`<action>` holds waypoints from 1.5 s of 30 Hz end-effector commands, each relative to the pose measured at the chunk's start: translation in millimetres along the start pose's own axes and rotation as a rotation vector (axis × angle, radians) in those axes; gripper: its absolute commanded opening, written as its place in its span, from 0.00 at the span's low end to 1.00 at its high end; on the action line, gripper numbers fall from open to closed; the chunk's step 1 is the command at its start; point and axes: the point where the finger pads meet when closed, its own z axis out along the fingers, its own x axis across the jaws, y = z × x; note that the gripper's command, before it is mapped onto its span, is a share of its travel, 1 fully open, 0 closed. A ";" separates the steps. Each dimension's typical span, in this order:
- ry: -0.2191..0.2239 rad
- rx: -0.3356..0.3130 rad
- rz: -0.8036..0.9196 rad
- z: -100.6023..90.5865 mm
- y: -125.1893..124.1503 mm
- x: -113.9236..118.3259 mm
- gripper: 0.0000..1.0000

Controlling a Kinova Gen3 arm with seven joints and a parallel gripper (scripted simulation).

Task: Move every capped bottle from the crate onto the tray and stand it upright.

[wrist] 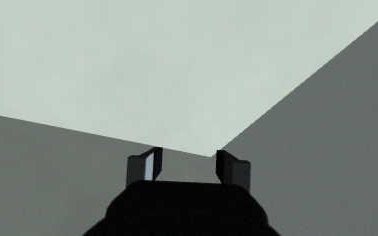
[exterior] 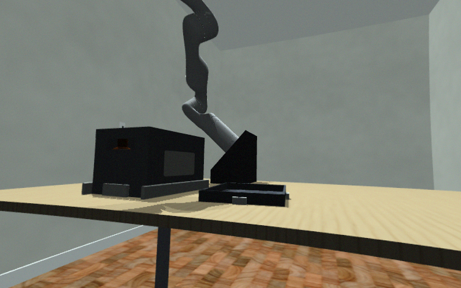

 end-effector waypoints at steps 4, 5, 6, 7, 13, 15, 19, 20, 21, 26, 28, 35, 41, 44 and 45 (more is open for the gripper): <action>0.005 -0.003 -0.004 3.2 -1.4 -8.0 1.00; 0.006 -0.003 -0.005 3.7 -1.8 -9.5 1.00; 0.006 -0.003 -0.006 4.2 -2.2 -10.9 1.00; 0.006 -0.004 -0.007 4.7 -2.7 -12.3 1.00; 0.007 -0.004 -0.010 6.7 -4.3 -18.1 1.00; -0.013 -0.004 -0.022 7.5 -4.8 -21.8 1.00; -0.039 -0.011 -0.065 10.6 -6.0 -34.7 1.00; -0.046 -0.013 -0.076 11.3 -6.3 -38.0 1.00; -0.052 -0.015 -0.086 12.1 -6.6 -41.2 1.00; -0.085 -0.025 -0.140 15.9 -8.2 -57.4 1.00; -0.098 -0.029 -0.162 17.4 -8.8 -63.8 1.00; -0.088 -0.029 -0.162 18.2 -8.5 -70.9 1.00; -0.099 -0.030 -0.170 22.9 -10.5 -90.2 1.00; -0.104 -0.031 -0.174 25.2 -11.5 -99.9 1.00; -0.106 -0.031 -0.175 26.0 -11.9 -103.1 1.00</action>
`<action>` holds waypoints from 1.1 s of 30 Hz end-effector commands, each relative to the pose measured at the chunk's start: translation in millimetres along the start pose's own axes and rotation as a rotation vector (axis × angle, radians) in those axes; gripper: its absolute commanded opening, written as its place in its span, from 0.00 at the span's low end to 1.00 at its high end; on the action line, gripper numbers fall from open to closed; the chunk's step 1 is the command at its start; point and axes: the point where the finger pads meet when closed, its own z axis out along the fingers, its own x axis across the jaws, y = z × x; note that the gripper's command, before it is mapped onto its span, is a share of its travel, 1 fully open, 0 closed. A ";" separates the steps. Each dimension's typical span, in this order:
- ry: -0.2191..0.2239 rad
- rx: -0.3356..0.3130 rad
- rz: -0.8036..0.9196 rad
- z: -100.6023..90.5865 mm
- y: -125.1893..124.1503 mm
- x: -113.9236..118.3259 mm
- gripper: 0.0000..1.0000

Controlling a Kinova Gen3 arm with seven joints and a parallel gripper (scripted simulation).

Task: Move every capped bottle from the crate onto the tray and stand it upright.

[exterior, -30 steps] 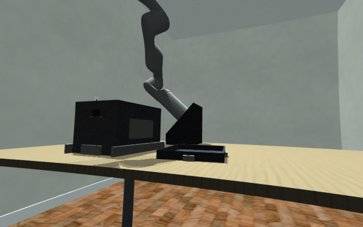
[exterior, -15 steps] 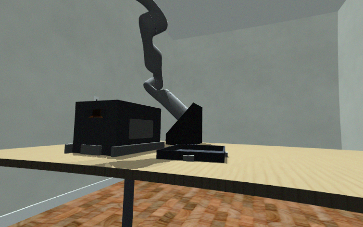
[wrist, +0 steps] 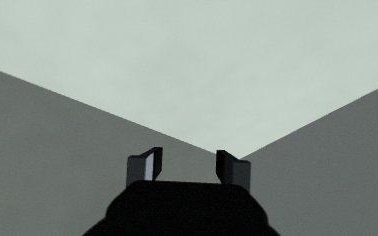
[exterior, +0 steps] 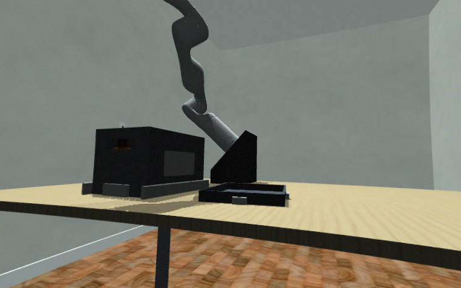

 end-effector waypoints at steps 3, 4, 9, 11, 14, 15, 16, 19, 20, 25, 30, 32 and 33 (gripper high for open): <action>-0.002 -0.002 -0.002 2.8 -1.0 -6.9 1.00; -0.002 -0.002 -0.003 3.9 -1.9 -9.9 1.00; -0.001 -0.003 -0.006 9.4 -6.4 -25.0 1.00; 0.000 -0.003 -0.007 11.6 -8.1 -31.1 1.00; 0.000 -0.004 -0.009 14.9 -10.8 -40.1 1.00; 0.001 -0.004 -0.010 16.0 -11.7 -43.2 1.00; 0.001 -0.004 -0.010 17.1 -12.6 -46.2 1.00; 0.001 -0.004 -0.011 18.2 -13.5 -49.2 1.00; -0.003 -0.002 0.000 16.6 -12.2 -43.3 1.00; -0.001 -0.003 -0.004 18.7 -13.8 -49.5 1.00; 0.000 -0.004 -0.008 20.7 -15.5 -55.7 1.00; 0.001 -0.004 -0.010 21.5 -16.1 -58.2 1.00; 0.001 -0.004 -0.010 21.9 -16.5 -59.4 1.00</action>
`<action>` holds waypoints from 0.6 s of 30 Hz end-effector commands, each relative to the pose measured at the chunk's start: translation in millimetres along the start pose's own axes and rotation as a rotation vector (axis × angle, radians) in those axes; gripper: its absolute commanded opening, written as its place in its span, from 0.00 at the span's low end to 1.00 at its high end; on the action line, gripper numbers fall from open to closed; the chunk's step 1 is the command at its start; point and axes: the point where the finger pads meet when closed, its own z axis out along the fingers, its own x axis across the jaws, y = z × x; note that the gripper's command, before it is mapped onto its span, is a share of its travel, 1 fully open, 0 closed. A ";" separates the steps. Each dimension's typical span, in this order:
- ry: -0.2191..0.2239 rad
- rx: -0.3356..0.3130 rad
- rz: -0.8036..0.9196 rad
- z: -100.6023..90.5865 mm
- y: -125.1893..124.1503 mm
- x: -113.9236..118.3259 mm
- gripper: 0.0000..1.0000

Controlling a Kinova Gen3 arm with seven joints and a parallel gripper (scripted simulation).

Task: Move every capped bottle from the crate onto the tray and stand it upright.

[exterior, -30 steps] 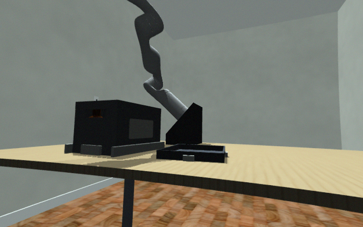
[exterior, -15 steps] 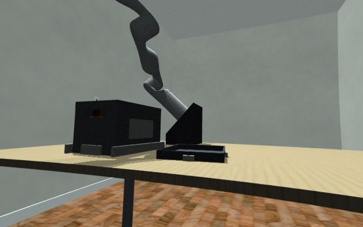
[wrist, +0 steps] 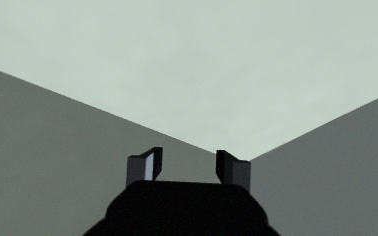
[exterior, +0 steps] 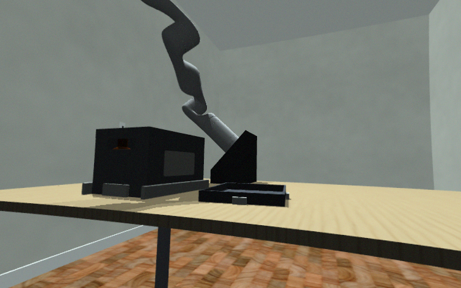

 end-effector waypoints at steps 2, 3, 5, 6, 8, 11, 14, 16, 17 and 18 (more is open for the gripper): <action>0.009 -0.007 -0.011 1.5 0.9 -4.1 1.00; 0.009 -0.007 -0.011 1.5 0.9 -4.1 1.00; -0.012 -0.006 -0.023 2.7 -0.1 -8.9 1.00; -0.019 -0.008 -0.034 3.5 -0.4 -12.1 1.00; -0.032 -0.012 -0.055 5.0 -1.0 -18.6 1.00; -0.051 -0.018 -0.088 7.3 -1.9 -28.3 1.00; -0.071 -0.024 -0.120 9.6 -2.7 -38.0 1.00; -0.084 -0.028 -0.142 11.1 -3.3 -44.4 1.00; -0.091 -0.030 -0.153 11.9 -3.6 -47.7 1.00; -0.097 -0.032 -0.163 12.6 -3.9 -50.9 1.00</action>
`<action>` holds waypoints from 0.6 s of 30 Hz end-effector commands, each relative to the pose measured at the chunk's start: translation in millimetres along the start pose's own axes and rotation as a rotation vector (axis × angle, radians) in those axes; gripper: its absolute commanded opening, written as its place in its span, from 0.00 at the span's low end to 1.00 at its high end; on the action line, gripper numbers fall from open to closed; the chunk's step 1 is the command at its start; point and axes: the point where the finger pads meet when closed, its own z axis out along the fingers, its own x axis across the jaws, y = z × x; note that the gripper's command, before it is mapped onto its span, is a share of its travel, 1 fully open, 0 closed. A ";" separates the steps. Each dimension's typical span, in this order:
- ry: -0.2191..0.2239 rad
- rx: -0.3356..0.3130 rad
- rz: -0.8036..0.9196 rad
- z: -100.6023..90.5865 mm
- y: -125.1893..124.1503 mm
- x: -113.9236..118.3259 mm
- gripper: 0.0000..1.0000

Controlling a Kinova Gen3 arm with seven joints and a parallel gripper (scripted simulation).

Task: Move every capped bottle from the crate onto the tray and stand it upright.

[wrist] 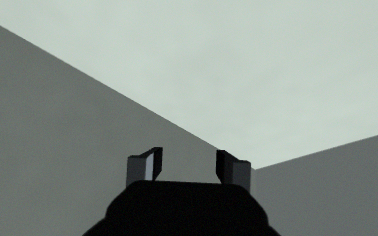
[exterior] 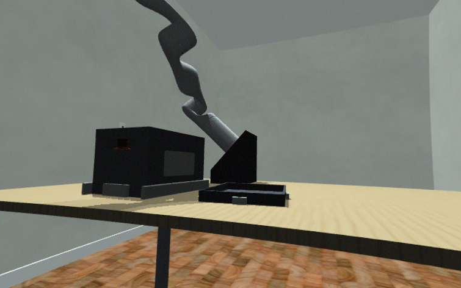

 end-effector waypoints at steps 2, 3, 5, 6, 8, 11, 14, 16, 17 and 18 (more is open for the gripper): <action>-0.027 -0.003 -0.019 5.1 -3.7 -11.6 1.00; -0.010 -0.002 -0.013 2.5 -1.4 -6.9 1.00; -0.013 -0.003 -0.015 4.5 -3.0 -13.0 1.00; -0.015 -0.003 -0.017 5.5 -3.8 -16.1 1.00; -0.019 -0.003 -0.020 7.6 -5.4 -22.3 1.00; -0.024 -0.004 -0.024 10.6 -7.8 -31.5 1.00; -0.029 -0.005 -0.028 13.6 -10.2 -40.7 1.00; -0.033 -0.005 -0.031 15.6 -11.8 -46.9 1.00; -0.034 -0.005 -0.032 16.6 -12.6 -49.9 1.00; -0.034 -0.005 -0.032 16.6 -12.6 -49.9 1.00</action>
